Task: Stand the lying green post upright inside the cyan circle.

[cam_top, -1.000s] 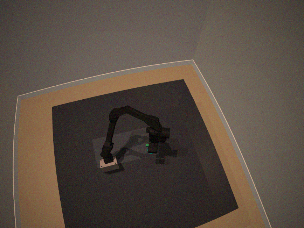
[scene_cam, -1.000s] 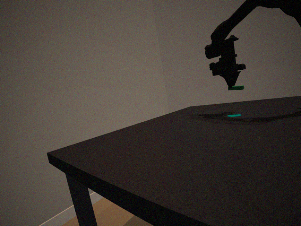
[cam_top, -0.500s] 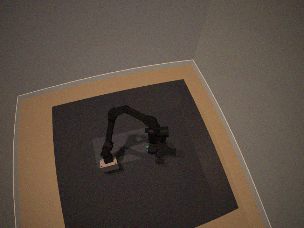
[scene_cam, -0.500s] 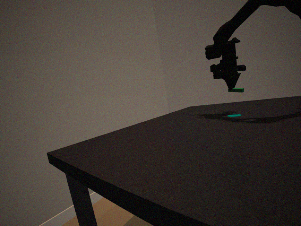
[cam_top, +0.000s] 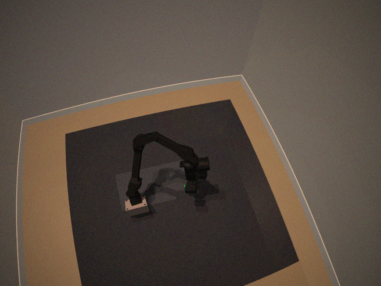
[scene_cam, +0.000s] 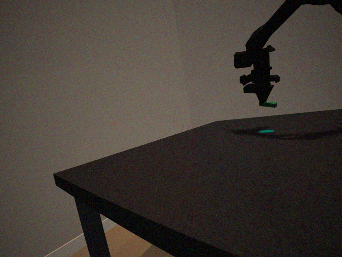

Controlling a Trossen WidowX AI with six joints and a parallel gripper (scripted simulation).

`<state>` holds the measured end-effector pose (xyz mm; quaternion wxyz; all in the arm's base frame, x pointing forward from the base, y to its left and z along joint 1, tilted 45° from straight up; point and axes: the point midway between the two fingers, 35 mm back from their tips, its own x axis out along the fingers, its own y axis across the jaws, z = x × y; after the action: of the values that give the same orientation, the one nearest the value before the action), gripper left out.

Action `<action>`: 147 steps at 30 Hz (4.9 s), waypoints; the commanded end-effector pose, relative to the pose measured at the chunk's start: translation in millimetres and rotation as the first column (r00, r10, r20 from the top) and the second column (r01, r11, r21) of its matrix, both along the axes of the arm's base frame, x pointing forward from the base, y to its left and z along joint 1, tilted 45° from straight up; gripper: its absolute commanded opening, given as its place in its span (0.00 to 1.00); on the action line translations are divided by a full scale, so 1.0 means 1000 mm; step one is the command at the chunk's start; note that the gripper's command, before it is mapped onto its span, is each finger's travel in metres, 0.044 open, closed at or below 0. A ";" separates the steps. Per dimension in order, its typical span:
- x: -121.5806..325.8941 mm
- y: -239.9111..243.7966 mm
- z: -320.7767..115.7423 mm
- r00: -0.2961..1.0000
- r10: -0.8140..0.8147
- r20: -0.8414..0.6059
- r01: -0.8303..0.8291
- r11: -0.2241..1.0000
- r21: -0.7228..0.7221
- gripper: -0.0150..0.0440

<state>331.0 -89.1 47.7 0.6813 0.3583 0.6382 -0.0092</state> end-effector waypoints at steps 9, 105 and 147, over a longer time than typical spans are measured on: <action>0.001 -0.001 -0.006 0.999 -0.028 0.027 0.030 0.997 -0.068 0.29; 0.008 0.005 -0.011 0.865 -0.234 0.444 0.406 0.847 -0.344 0.29; -0.002 0.010 0.009 0.677 -0.325 0.661 0.612 0.748 -0.258 0.29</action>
<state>330.8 -78.7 54.5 0.8772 0.3228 0.2745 -0.2259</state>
